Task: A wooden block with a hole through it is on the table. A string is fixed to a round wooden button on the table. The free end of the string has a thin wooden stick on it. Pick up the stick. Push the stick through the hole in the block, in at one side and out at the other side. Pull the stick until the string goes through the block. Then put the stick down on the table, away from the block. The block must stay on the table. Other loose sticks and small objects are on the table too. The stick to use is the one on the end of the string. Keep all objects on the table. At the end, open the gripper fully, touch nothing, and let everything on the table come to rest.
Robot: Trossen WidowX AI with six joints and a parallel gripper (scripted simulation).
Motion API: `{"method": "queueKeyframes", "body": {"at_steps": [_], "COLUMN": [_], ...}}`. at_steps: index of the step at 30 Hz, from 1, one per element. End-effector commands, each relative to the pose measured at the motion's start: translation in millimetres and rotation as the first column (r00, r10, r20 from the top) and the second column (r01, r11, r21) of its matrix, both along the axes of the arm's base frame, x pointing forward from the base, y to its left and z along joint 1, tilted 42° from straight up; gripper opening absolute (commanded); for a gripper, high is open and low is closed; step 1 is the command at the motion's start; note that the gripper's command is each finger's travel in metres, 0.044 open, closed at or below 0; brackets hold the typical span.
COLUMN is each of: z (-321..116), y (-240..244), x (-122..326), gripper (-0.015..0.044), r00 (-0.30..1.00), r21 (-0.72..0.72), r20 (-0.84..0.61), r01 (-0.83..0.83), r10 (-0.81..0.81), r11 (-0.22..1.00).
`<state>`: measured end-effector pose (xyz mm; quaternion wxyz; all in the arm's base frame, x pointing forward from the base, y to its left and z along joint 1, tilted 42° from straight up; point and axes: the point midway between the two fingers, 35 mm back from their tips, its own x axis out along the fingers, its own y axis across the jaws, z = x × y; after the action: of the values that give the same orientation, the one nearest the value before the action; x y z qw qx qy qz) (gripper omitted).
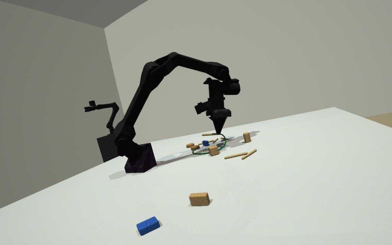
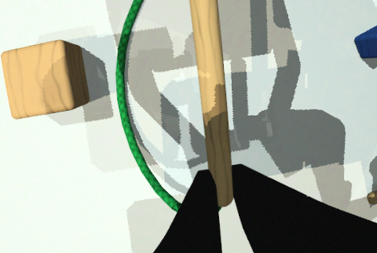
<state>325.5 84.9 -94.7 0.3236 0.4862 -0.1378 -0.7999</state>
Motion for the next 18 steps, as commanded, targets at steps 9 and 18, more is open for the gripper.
{"method": "queueKeyframes", "body": {"at_steps": [9,18], "z": [-2,-4], "y": [2,2], "x": [18,29], "gripper": [0.0,0.0], "r00": [0.999,0.999], "r21": [0.014,0.022], "r20": [0.026,0.04], "r01": [-0.022,-0.035], "r10": [0.022,0.034], "r11": [1.0,0.999]}}
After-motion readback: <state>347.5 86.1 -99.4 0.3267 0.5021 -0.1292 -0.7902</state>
